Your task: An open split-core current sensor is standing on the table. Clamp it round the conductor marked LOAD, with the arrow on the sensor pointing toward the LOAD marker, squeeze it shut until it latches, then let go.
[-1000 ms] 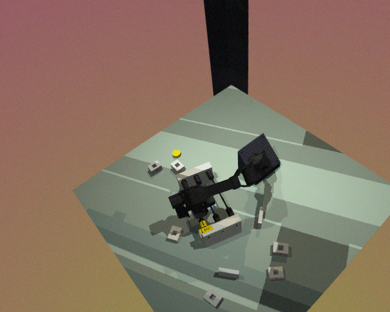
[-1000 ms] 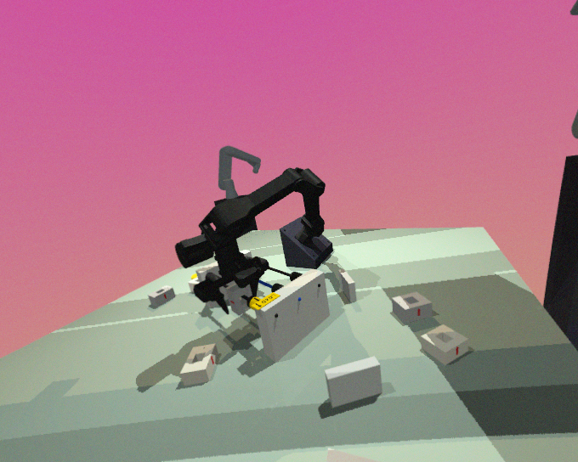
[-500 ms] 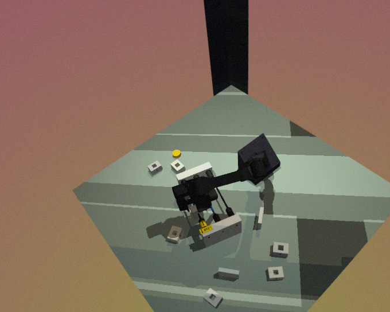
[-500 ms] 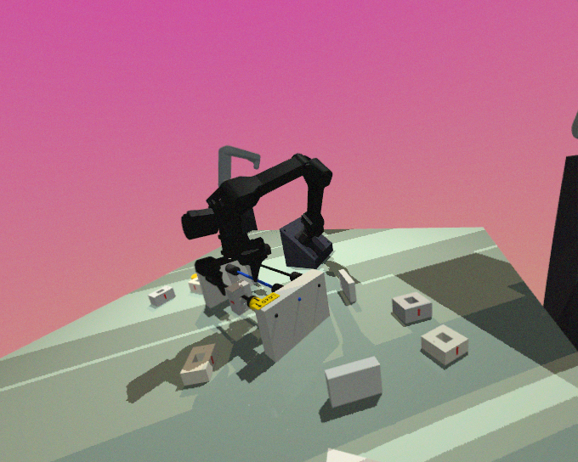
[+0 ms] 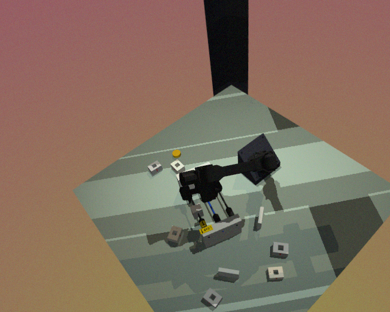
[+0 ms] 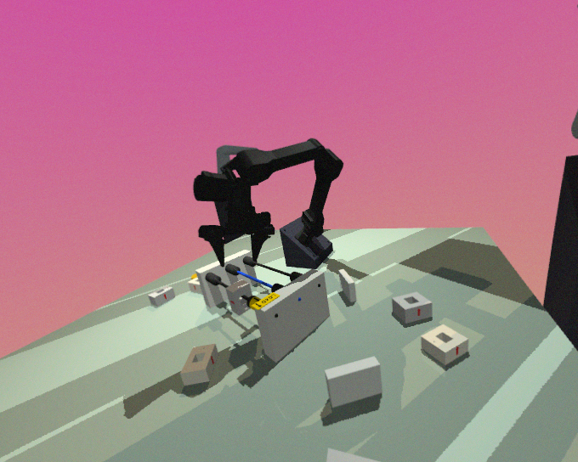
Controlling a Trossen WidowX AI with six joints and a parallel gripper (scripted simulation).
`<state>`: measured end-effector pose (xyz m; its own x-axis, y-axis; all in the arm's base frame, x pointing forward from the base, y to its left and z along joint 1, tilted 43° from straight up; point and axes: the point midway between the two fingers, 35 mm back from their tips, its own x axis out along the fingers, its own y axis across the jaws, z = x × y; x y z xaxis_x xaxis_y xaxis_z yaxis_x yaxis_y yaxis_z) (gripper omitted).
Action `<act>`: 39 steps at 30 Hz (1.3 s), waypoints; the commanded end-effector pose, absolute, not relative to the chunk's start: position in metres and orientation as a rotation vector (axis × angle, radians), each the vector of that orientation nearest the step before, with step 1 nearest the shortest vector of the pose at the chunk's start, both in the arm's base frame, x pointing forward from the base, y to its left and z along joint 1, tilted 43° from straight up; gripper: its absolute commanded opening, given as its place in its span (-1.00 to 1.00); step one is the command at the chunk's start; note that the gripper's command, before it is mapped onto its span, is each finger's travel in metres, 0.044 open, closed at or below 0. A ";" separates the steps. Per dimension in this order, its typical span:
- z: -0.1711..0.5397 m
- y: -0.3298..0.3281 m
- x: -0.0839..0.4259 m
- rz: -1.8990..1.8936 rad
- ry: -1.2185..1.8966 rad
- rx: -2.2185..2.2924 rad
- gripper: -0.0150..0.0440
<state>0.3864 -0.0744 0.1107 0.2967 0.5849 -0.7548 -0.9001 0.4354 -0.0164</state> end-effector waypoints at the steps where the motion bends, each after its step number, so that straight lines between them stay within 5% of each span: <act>1: 0.111 -0.075 0.386 1.040 0.752 -0.502 1.00; 32: 0.111 -0.075 0.386 1.040 0.752 -0.502 1.00; 39: 0.117 -0.053 0.382 0.799 1.089 -0.229 1.00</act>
<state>0.3842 -0.0676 0.1104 0.2587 0.5304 -0.8073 -0.8071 0.5779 0.1211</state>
